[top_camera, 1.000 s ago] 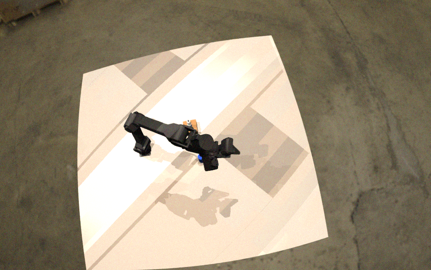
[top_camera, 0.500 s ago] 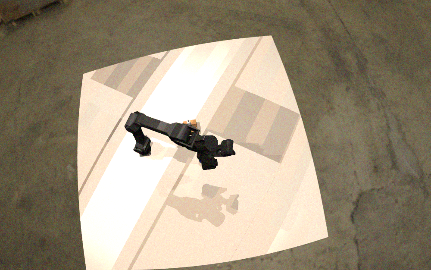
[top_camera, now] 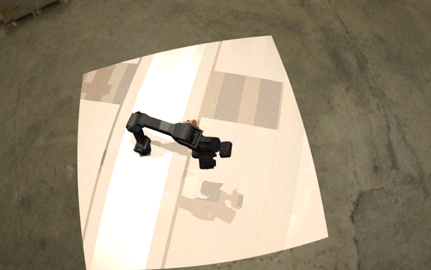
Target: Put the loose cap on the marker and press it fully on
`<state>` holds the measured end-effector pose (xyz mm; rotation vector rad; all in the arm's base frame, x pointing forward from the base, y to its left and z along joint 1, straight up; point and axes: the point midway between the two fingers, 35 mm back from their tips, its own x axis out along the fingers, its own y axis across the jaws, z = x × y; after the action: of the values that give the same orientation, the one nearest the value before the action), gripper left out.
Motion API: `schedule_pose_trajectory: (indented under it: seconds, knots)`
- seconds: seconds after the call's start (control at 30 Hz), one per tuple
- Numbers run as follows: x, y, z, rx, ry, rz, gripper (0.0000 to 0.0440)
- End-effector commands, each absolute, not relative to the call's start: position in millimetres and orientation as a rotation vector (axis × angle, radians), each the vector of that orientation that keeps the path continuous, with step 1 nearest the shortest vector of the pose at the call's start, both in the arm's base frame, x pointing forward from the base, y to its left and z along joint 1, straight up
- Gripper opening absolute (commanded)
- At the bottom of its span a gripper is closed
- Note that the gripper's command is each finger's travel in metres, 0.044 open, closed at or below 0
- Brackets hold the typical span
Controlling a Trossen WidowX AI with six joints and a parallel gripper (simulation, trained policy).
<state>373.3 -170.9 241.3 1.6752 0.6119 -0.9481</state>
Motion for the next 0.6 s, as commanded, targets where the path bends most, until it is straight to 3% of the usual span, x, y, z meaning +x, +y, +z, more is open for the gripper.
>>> schedule_pose_trajectory:
  seconds: [0.0, 0.57]
  knots:
    - [368, -166, 230, 1.671, 0.657, -1.001, 0.0323]
    - [344, -151, 192, 1.63, 0.811, -1.2, 0.0324]
